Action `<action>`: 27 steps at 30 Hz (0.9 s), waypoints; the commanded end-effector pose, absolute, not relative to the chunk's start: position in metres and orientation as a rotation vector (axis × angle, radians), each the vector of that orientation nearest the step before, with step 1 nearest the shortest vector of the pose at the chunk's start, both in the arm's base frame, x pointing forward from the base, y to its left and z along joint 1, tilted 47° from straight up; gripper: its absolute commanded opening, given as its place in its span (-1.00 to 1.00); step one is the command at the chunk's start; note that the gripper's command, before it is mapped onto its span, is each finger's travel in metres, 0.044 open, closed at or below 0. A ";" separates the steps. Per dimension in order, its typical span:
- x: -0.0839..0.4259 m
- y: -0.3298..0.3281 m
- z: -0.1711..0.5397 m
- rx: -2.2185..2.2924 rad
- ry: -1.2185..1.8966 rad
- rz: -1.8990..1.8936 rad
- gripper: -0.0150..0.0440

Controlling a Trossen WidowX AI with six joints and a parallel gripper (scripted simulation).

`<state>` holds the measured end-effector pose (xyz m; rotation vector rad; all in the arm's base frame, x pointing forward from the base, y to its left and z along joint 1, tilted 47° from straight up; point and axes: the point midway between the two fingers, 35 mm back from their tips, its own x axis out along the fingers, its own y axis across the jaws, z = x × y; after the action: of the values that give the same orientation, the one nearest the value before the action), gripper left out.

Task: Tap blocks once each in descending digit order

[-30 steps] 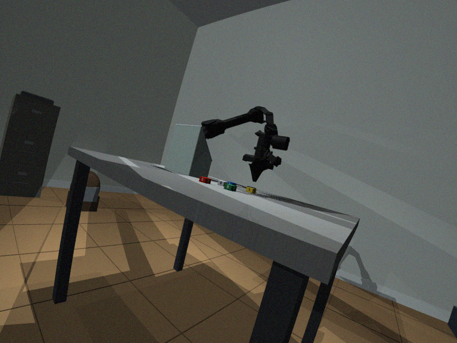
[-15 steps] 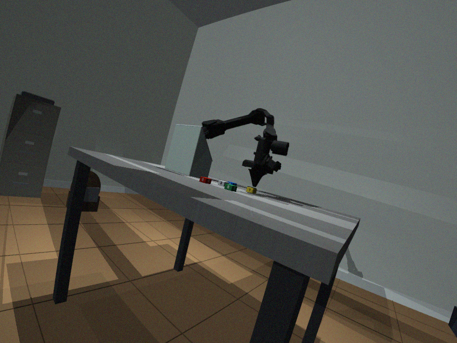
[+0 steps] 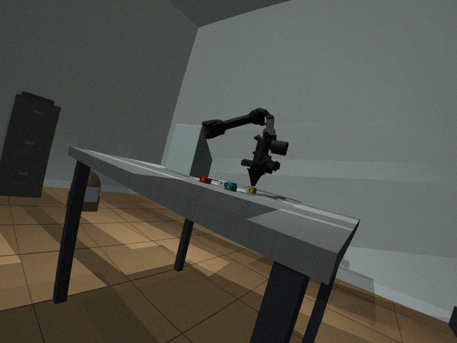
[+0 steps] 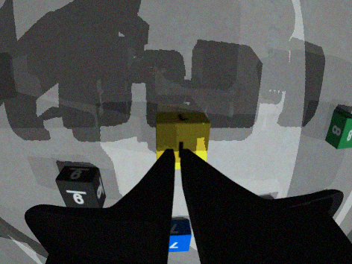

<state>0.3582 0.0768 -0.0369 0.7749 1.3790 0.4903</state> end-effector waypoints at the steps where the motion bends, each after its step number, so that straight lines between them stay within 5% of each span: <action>1: 0.358 0.065 -0.025 0.773 1.369 0.493 -0.42; 16: 0.345 0.007 0.029 0.770 1.370 0.490 -0.42; 27: 0.257 -0.090 -0.082 0.748 1.384 0.451 -0.42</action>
<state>0.2959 -0.0711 -0.0490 0.7418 1.3674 0.4424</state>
